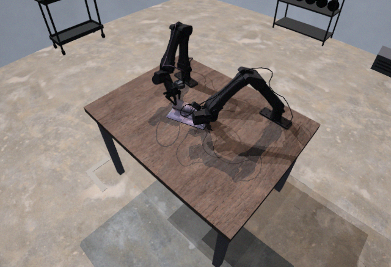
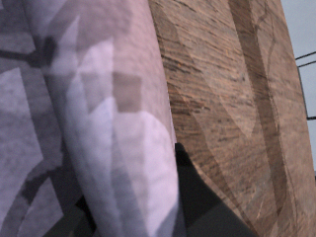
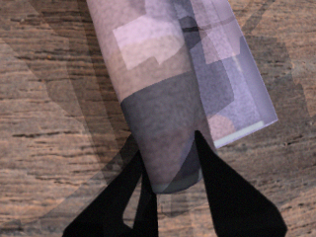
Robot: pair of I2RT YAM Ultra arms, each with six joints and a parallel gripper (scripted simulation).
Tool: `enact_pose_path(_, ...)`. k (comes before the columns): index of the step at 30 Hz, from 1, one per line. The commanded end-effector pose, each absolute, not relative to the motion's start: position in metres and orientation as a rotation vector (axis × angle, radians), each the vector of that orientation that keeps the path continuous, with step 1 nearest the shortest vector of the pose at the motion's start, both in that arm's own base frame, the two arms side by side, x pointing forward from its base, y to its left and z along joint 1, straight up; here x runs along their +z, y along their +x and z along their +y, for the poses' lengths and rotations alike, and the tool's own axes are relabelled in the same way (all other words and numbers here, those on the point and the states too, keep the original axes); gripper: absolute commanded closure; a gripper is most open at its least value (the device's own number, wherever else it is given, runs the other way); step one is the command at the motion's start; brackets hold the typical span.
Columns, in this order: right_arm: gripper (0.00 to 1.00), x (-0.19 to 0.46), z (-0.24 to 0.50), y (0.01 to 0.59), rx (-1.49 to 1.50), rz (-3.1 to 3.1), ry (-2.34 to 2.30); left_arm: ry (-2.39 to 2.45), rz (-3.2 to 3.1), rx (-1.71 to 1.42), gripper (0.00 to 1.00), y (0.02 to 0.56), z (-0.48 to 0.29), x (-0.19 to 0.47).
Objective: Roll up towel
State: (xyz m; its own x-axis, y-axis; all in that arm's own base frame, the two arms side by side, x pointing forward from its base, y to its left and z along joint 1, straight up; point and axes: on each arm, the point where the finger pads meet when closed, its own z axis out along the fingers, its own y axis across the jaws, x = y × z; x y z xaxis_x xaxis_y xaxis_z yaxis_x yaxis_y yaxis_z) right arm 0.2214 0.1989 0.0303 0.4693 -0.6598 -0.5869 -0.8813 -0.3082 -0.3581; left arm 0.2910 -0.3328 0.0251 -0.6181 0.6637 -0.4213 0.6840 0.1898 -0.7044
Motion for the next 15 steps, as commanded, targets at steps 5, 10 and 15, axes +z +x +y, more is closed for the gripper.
enact_pose_path(5,0.62,0.0332,0.2034,0.2198,0.471,1.277,-2.065,1.36,2.385,-1.462,0.66,0.2964,-0.3334,0.0314)
enact_pose_path(10,0.64,0.0332,0.2034,0.2198,0.471,1.277,-2.065,1.36,2.385,-1.462,0.62,0.2964,-0.3334,0.0316)
enact_pose_path(15,0.64,0.0332,0.2034,0.2198,0.471,1.277,-2.065,1.36,2.385,-1.462,0.45,0.2964,-0.3334,0.0356)
